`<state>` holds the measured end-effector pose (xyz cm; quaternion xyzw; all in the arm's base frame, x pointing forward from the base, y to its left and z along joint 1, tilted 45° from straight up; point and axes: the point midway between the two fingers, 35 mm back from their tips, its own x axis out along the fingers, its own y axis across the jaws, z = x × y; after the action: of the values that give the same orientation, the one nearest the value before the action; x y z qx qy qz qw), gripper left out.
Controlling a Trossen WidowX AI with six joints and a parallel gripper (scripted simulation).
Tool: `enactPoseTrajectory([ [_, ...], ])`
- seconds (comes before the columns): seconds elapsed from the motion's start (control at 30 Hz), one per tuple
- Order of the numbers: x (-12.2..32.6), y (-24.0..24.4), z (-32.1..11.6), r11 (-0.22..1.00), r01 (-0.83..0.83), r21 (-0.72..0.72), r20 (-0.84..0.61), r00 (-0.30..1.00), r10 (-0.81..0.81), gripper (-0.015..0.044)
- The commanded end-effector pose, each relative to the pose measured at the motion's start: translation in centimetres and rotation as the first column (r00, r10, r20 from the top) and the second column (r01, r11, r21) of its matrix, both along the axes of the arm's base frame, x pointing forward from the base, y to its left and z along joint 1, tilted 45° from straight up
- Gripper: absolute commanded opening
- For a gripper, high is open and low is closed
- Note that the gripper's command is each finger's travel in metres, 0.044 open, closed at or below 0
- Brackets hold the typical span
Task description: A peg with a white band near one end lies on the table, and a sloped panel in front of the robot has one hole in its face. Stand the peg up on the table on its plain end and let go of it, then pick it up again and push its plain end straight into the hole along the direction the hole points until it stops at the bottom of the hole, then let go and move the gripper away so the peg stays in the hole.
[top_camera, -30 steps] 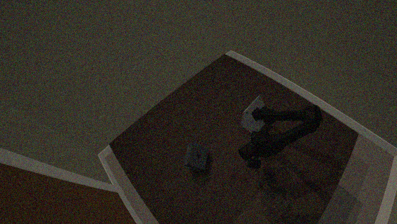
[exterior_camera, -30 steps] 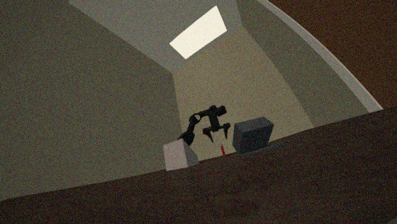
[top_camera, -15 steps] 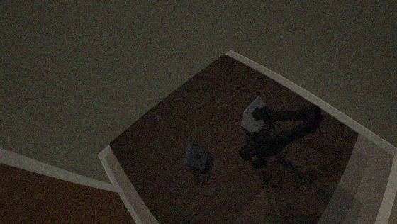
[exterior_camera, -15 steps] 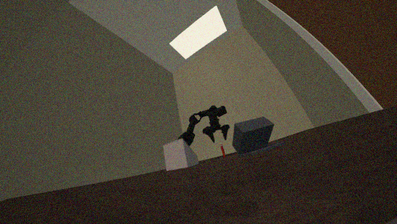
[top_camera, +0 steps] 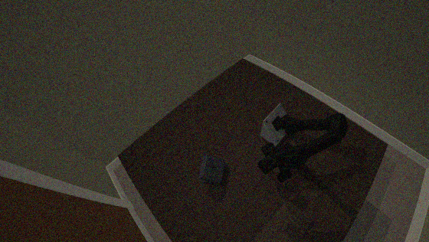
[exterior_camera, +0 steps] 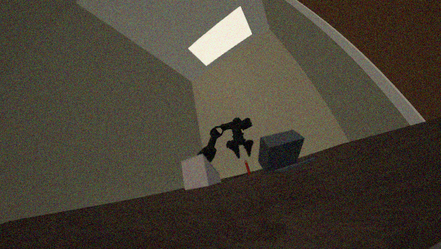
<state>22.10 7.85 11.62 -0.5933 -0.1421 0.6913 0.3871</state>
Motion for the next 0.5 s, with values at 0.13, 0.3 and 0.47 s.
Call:
enactPoseTrajectory([
  [0.13,0.1,0.5,-0.5,1.0,-0.01,0.004,0.014,1.0,0.01,0.044],
  [0.3,0.2,1.1,-1.1,1.0,-0.01,0.002,0.014,1.0,0.01,0.044],
  [0.47,0.2,1.6,-1.7,1.0,-0.01,0.002,0.014,1.0,0.01,0.044],
])
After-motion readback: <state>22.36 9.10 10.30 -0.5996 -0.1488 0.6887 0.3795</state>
